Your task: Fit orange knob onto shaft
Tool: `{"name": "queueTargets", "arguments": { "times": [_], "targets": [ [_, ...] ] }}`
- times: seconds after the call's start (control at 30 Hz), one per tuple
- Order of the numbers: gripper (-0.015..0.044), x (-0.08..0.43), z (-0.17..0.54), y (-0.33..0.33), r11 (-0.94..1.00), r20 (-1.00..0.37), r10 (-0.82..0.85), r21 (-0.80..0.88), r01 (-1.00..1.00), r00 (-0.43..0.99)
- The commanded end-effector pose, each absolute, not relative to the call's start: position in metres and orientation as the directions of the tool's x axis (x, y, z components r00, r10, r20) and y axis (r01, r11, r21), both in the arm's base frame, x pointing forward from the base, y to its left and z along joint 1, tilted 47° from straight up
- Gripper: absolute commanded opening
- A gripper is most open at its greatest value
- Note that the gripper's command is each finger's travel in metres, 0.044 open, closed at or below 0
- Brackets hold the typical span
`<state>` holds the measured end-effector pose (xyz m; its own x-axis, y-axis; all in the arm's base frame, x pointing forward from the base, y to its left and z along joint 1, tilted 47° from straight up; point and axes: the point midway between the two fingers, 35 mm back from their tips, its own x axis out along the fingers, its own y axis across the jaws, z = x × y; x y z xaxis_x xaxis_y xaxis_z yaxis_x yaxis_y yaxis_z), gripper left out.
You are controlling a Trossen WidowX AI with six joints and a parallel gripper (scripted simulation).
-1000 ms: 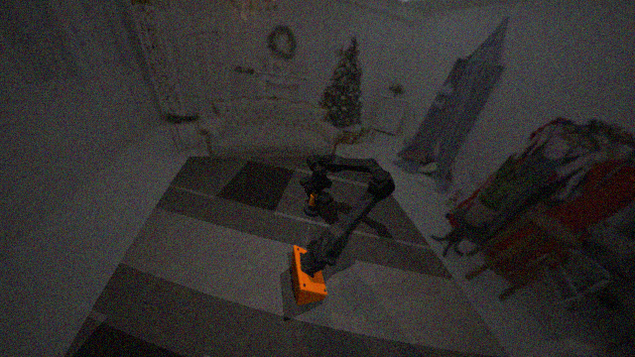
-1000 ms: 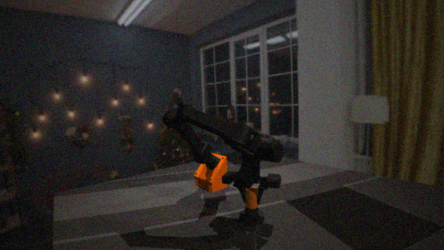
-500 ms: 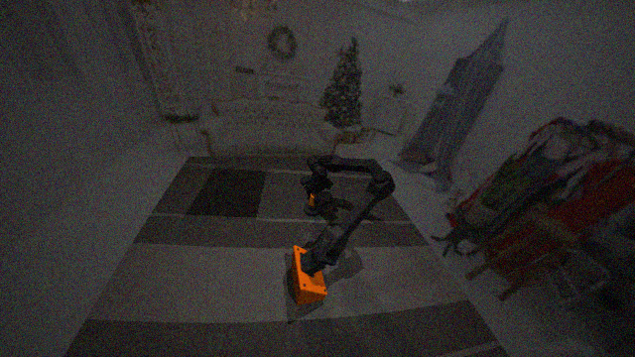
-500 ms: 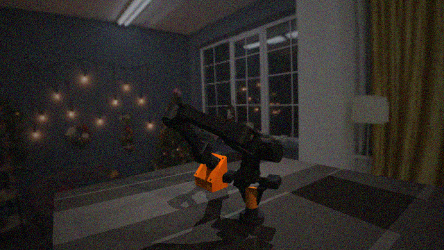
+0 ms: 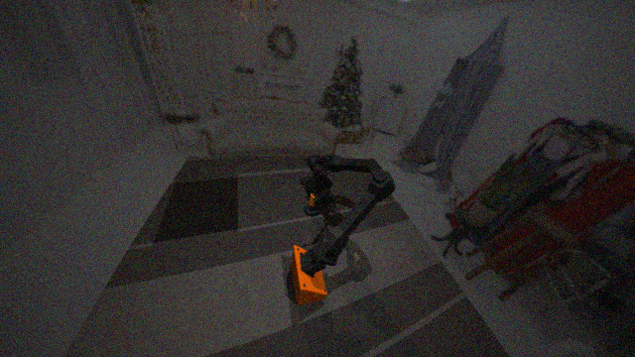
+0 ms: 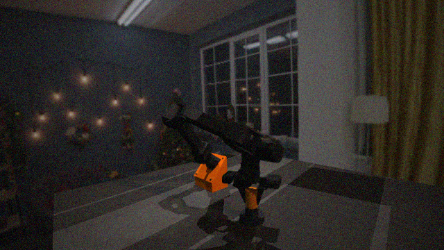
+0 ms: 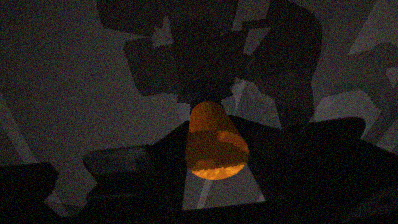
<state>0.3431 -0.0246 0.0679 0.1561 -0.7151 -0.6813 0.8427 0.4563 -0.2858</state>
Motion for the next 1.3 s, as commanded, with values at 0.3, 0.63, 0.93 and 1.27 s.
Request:
{"name": "queueTargets", "arguments": {
  "times": [0.3,0.63,0.93,1.27],
  "targets": [
    [0.0,0.341,0.0661,-0.0247,0.469,-0.68,-0.717,-0.312,0.826,0.15],
    [0.0,0.3405,0.0653,-0.0243,0.433,-0.68,-0.717,-0.268,0.861,0.15],
    [0.0,0.341,0.0651,-0.0242,0.427,-0.68,-0.717,-0.259,0.866,0.15],
    [0.0,0.3417,0.0652,-0.0246,0.465,-0.68,-0.717,-0.308,0.83,0.15]
  ]
}}
